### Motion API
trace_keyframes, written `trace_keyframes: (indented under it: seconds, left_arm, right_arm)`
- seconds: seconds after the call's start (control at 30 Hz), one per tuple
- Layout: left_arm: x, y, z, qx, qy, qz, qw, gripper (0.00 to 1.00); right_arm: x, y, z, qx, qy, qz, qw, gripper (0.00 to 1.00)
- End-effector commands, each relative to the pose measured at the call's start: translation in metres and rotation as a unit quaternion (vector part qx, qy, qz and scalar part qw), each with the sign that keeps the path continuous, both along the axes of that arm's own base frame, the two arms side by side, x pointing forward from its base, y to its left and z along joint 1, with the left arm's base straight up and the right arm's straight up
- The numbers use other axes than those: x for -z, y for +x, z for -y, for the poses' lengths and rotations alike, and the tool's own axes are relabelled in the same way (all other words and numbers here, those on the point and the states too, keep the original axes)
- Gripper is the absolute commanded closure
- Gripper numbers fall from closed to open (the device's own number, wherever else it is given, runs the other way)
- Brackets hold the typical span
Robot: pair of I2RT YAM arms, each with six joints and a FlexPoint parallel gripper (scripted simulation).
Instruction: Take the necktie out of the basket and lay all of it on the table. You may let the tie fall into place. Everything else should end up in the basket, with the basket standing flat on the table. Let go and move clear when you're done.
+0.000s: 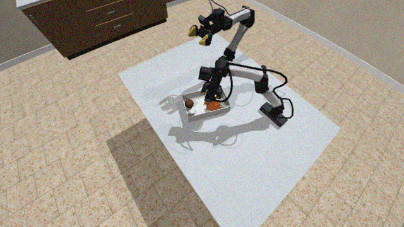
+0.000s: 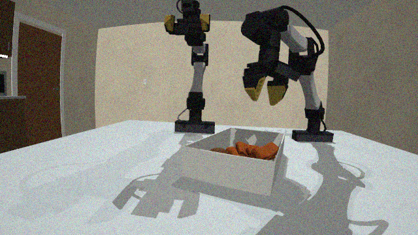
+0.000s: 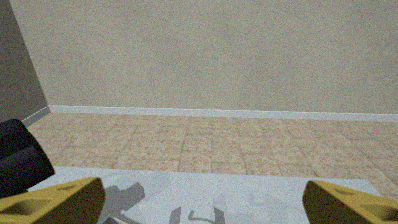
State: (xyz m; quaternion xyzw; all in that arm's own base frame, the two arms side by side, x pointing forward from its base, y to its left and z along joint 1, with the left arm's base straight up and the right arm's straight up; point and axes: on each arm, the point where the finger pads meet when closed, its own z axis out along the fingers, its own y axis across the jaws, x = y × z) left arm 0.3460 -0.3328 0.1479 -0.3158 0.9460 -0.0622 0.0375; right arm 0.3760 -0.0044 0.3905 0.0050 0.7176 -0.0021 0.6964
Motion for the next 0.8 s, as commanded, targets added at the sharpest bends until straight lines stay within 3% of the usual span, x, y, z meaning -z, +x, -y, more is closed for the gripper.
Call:
trace_keyframes:
  seconds: [0.0, 0.77]
  left_arm:
    - [0.0021, -0.0036, 0.0049, 0.0, 0.048, -0.057, 0.997, 0.24]
    - [0.0036, -0.0053, 0.0074, 0.0, 0.048, -0.058, 0.997, 0.24]
  right_arm:
    - [0.0, 0.0, 0.0, 0.0, 0.0, 0.0, 1.0, 0.0]
    - [0.0, 0.0, 0.0, 0.0, 0.0, 0.0, 1.0, 0.0]
